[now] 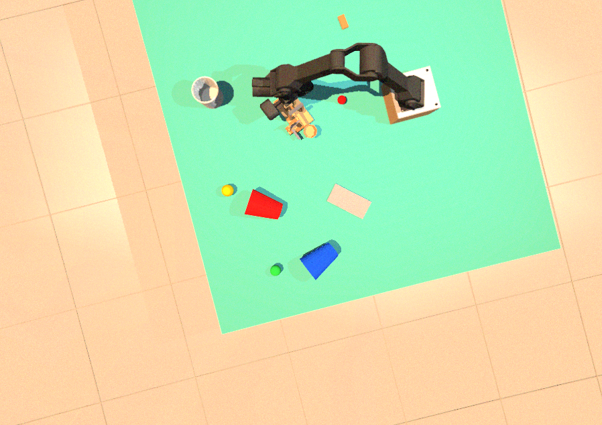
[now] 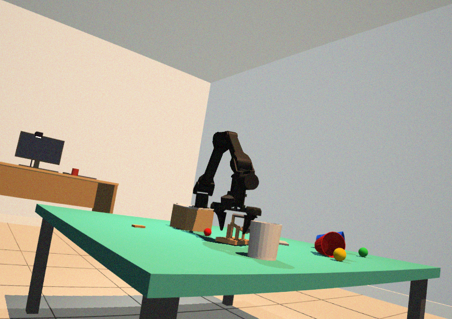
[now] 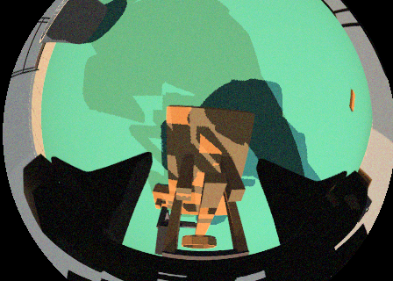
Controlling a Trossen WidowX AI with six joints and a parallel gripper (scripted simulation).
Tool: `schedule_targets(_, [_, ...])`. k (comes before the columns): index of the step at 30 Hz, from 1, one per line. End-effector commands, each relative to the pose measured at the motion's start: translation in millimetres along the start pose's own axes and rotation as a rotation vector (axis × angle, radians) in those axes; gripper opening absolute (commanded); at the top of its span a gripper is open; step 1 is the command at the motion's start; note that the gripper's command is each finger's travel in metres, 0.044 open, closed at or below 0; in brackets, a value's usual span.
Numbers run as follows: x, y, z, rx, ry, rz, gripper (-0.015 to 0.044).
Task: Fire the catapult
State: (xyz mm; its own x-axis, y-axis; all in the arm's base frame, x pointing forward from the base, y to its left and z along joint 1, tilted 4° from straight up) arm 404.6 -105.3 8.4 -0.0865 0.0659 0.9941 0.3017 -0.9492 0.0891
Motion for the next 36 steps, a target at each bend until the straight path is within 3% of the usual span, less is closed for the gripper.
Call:
schedule_targets(1, [-10,-3,-3,0.006,-0.011,0.011,0.044])
schedule_targets(8, [-10,-3,-3,0.006,-0.011,0.011,0.044])
schedule_targets(19, [-7,-1,-2,0.0,-0.007,0.004,0.0151])
schedule_targets(25, [-7,-1,-2,0.0,-0.007,0.004,0.0111])
schedule_targets(29, [32,0,-1,0.0,-0.008,0.004,0.0006])
schedule_targets(36, [43,0,-1,0.023,-0.008,0.004,0.0])
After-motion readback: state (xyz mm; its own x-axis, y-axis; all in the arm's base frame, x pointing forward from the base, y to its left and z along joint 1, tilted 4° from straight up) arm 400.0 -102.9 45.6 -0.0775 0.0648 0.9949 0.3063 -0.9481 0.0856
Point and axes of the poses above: the point midway between the two fingers, 35 mm back from their tips, its own x axis back along the fingers, its own z axis across the jaws, y = z × x, the point moved 1 cm from there along x, back along the fingers, and after that the axes turned 6 degrees about -x, right-handed, at the moved point
